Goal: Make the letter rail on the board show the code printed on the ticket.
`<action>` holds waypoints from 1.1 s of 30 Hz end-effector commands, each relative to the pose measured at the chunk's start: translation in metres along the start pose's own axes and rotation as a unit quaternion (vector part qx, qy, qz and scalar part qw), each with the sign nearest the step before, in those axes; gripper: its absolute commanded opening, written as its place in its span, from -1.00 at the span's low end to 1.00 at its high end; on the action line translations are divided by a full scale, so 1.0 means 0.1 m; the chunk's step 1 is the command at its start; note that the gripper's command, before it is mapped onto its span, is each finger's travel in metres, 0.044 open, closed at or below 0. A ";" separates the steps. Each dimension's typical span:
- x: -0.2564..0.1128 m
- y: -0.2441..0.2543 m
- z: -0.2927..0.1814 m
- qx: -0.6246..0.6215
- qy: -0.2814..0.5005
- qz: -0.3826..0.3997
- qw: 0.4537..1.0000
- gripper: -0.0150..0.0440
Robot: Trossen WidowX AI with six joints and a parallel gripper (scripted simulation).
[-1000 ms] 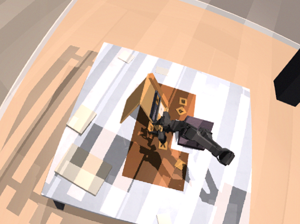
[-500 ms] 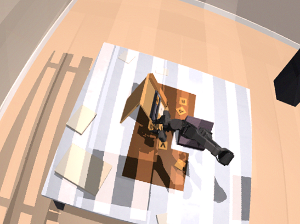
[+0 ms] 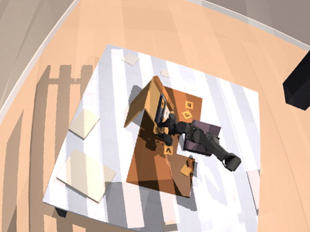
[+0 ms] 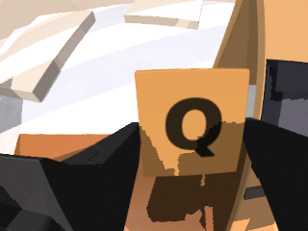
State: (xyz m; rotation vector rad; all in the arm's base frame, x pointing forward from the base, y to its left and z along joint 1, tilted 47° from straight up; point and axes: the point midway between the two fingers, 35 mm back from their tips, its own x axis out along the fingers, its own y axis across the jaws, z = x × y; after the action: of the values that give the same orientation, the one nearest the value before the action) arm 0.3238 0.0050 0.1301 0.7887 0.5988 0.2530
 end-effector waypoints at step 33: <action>0.00 -0.19 -0.01 -0.003 0.001 0.000 1.000 -0.49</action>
State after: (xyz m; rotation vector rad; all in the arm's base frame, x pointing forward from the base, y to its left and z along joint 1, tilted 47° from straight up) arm 0.3237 -0.0066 0.1181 0.7875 0.5985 0.2528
